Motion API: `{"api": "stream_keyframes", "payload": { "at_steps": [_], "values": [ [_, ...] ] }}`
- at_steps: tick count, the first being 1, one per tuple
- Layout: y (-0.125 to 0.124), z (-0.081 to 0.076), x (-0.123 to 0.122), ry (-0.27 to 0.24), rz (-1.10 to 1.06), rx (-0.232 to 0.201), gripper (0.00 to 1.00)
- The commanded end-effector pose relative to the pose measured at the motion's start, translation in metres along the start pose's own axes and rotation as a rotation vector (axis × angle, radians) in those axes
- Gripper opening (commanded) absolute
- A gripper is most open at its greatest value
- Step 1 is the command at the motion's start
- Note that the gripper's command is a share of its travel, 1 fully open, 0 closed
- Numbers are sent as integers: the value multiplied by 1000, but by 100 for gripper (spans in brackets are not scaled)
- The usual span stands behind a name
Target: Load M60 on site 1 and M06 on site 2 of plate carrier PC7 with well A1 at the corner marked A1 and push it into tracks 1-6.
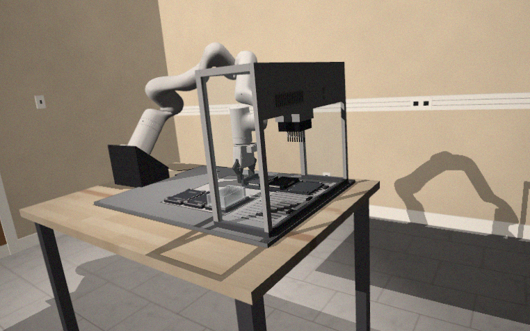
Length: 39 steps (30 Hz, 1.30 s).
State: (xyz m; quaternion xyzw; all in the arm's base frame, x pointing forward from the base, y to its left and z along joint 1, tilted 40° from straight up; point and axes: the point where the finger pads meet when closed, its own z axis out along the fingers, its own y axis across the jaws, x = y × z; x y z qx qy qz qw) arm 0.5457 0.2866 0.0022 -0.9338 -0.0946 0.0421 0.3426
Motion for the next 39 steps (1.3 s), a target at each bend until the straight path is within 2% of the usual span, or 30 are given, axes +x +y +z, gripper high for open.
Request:
{"api": "stream_keyframes", "payload": {
  "at_steps": [1, 18, 39],
  "values": [
    [0, -1, 6, 2, 0, 0, 82],
    [0, -1, 21, 2, 0, 0, 82],
    [0, -1, 27, 2, 0, 0, 82]
  ]
}}
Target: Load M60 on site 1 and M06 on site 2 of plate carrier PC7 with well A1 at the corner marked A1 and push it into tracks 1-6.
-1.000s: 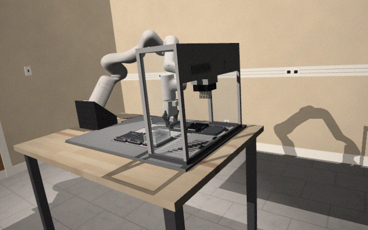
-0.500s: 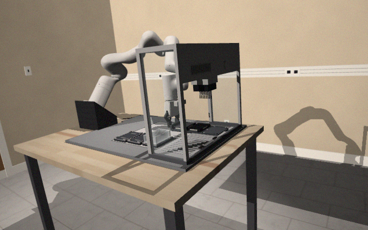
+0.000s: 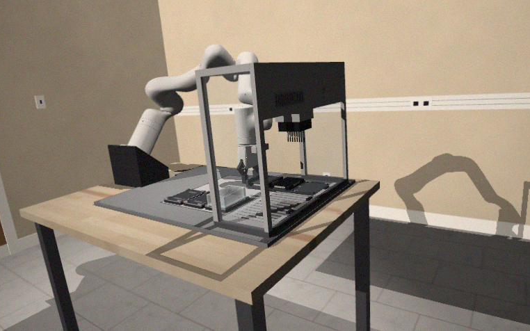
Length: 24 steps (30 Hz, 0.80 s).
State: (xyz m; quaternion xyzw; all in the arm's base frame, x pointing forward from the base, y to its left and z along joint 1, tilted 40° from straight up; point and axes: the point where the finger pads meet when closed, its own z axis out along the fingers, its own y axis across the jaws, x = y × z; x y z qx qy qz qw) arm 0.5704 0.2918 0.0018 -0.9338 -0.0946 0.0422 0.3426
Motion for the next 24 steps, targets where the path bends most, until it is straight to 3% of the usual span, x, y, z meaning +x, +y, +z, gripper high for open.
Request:
{"api": "stream_keyframes", "payload": {
  "at_steps": [1, 24],
  "values": [
    [0, -1, 2, 2, 0, 0, 82],
    [0, -1, 9, 2, 0, 0, 82]
  ]
}}
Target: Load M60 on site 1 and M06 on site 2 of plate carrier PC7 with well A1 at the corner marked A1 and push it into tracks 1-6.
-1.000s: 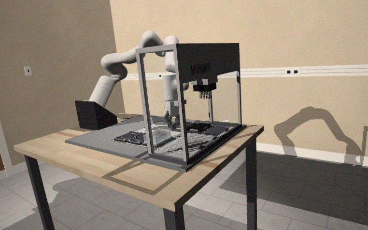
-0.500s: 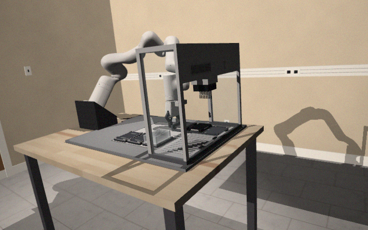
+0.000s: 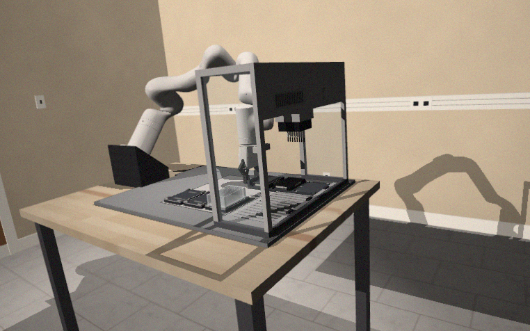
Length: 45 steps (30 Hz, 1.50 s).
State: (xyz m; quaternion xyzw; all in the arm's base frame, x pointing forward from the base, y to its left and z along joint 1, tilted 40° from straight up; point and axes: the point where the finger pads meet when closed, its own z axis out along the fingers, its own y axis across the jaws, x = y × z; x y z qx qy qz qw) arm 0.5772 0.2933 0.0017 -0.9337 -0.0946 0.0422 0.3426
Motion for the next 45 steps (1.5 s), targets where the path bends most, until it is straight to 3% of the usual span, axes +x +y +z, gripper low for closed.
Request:
{"api": "stream_keyframes", "payload": {
  "at_steps": [1, 45],
  "values": [
    [0, -1, 3, 2, -1, 0, 82],
    [0, -1, 0, 2, 0, 0, 82]
  ]
}}
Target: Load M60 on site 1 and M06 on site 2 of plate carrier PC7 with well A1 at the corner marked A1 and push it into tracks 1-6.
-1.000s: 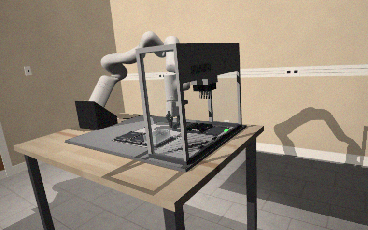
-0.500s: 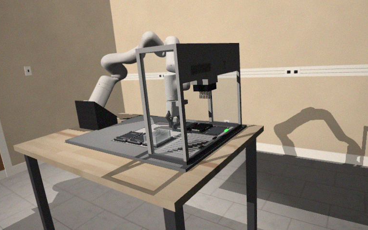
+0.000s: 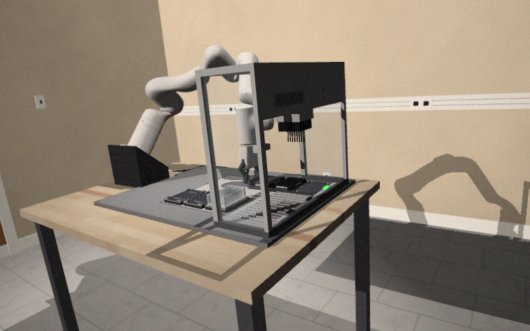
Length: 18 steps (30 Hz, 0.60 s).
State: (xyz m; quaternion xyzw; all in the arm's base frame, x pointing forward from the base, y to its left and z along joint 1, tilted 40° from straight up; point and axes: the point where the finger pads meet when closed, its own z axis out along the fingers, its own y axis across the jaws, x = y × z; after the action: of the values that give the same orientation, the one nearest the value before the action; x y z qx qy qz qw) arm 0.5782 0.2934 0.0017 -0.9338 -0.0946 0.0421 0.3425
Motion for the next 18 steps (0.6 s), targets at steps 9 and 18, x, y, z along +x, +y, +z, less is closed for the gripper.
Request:
{"api": "stream_keyframes", "payload": {
  "at_steps": [9, 18],
  "values": [
    [0, -1, -6, 2, 0, 0, 82],
    [0, -4, -6, 2, 0, 0, 82]
  ]
}}
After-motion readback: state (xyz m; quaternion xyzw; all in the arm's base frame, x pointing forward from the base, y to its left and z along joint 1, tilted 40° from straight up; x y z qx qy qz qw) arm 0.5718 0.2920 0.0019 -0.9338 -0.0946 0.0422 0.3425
